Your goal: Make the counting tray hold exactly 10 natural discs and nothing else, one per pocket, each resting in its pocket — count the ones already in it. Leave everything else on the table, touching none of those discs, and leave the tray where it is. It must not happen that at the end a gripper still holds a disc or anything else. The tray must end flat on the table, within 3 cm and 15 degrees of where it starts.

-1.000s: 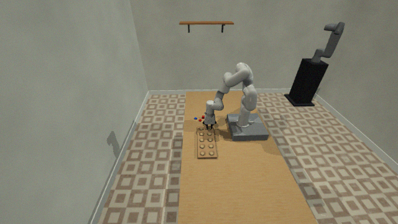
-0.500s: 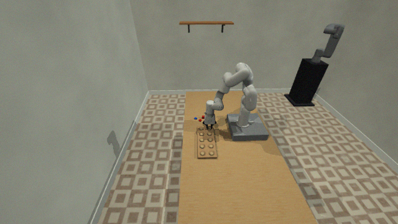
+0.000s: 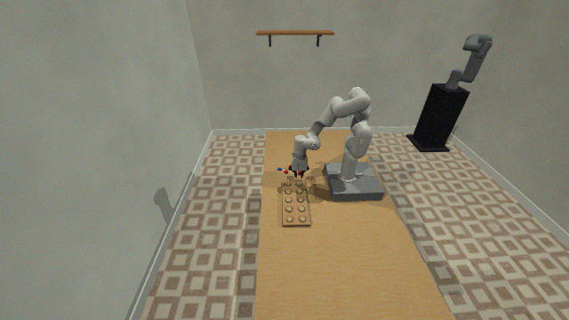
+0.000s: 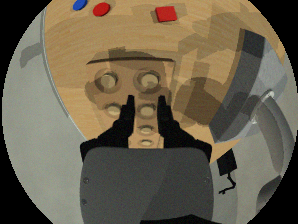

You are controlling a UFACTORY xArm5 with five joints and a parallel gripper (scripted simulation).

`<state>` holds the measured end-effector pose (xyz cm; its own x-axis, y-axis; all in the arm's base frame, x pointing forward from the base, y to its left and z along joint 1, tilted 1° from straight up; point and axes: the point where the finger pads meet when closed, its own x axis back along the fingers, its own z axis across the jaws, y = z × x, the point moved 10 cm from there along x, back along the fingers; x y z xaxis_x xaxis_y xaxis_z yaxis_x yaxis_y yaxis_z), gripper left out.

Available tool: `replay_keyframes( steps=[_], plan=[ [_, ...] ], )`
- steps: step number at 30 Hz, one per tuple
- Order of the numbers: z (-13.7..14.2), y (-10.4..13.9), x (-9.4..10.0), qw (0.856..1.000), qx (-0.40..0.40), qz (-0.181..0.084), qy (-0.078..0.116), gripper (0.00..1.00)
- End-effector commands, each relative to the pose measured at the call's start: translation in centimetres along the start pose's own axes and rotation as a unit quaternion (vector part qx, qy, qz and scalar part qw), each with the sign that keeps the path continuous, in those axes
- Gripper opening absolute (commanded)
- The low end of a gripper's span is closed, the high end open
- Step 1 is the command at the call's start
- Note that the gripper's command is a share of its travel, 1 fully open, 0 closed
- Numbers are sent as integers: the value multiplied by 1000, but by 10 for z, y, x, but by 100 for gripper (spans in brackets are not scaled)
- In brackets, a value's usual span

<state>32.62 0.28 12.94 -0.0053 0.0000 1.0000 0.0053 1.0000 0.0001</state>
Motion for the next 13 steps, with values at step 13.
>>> replay_keyframes(
  steps=[13],
  plan=[
    [3, 1, 41, 1000, 0, 0, 3, 47]
  ],
)
